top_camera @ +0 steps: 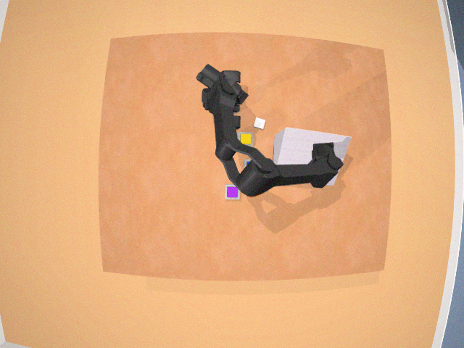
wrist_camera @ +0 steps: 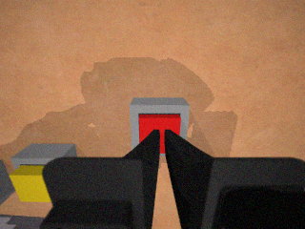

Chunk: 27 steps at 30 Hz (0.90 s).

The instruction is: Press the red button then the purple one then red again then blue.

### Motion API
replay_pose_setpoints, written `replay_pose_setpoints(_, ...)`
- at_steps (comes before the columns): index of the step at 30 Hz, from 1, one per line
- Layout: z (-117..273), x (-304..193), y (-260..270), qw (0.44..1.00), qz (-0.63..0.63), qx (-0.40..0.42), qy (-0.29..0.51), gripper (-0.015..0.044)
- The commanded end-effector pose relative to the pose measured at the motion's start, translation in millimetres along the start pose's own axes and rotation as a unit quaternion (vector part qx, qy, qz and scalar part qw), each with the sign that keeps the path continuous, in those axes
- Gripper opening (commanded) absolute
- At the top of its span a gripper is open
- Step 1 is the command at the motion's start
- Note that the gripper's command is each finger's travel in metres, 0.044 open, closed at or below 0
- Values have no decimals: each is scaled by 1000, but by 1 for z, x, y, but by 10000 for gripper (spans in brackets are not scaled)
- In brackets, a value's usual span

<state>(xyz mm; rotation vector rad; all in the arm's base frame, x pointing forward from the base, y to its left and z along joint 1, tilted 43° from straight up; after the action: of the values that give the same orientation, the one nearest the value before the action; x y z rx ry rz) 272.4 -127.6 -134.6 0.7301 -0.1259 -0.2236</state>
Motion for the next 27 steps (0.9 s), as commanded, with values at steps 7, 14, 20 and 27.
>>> replay_pose_setpoints(7,29,-1,1,1000,-2,2,1,20)
replay_pose_setpoints(14,62,0,-1,1000,-3,1,1,20)
replay_pose_setpoints(20,94,-1,0,1000,-3,1,2,20)
replay_pose_setpoints(27,101,-7,50,1000,0,-6,9,20)
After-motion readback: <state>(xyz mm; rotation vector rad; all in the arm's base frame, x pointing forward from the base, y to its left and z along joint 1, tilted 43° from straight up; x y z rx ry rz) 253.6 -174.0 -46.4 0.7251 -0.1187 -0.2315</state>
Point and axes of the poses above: the point midway between the two fingers, 35 mm back from their tips, its own z axis back along the fingers, its own y axis across the jaws, x = y × z, the point moved 3 cm from there along z, back along the fingers, and after that the axes turned 4 degrees about -z, right-handed, at the moved point
